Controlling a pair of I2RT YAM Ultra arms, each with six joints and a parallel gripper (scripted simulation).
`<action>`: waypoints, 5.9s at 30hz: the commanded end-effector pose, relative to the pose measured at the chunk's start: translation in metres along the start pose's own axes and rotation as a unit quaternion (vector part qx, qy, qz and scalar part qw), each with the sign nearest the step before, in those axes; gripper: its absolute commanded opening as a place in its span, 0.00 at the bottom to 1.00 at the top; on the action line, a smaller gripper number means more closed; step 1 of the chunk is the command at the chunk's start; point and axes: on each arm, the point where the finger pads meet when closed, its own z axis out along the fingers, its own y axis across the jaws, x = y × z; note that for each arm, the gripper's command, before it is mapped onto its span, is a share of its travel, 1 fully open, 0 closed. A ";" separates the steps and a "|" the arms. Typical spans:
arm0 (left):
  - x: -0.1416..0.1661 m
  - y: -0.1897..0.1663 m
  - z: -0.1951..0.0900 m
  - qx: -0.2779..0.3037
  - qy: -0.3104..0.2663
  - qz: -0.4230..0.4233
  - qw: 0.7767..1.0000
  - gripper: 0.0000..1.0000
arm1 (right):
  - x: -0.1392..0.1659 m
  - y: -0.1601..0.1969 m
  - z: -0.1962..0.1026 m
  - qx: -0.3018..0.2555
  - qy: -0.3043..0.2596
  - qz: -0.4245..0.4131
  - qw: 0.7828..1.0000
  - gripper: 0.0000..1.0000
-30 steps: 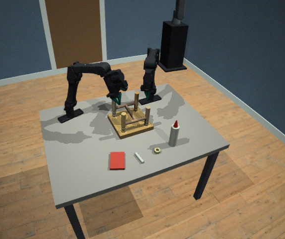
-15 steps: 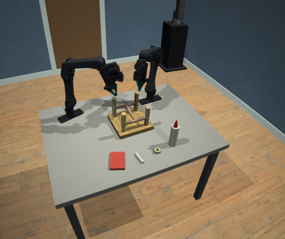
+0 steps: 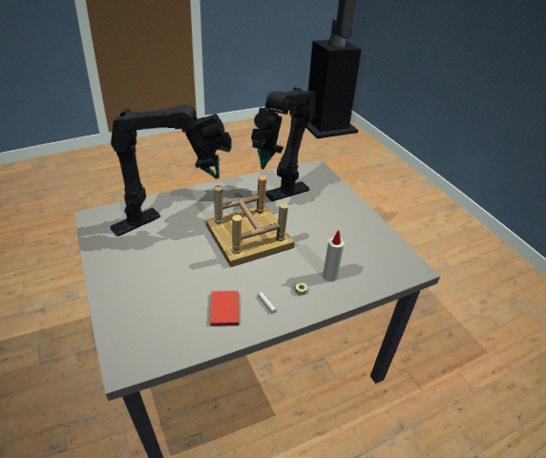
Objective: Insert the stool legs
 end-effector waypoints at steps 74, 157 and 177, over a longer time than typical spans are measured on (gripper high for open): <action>0.042 0.001 0.045 0.000 0.070 -0.002 0.998 0.00 | 0.049 -0.001 0.053 0.000 0.084 0.002 0.996 0.00; 0.003 -0.008 -0.015 0.024 0.017 0.002 1.000 0.00 | 0.022 0.003 0.020 -0.013 0.019 0.001 1.000 0.00; 0.002 -0.008 -0.015 0.024 0.016 0.002 1.000 0.00 | 0.026 0.000 -0.012 -0.019 0.055 0.006 0.998 0.00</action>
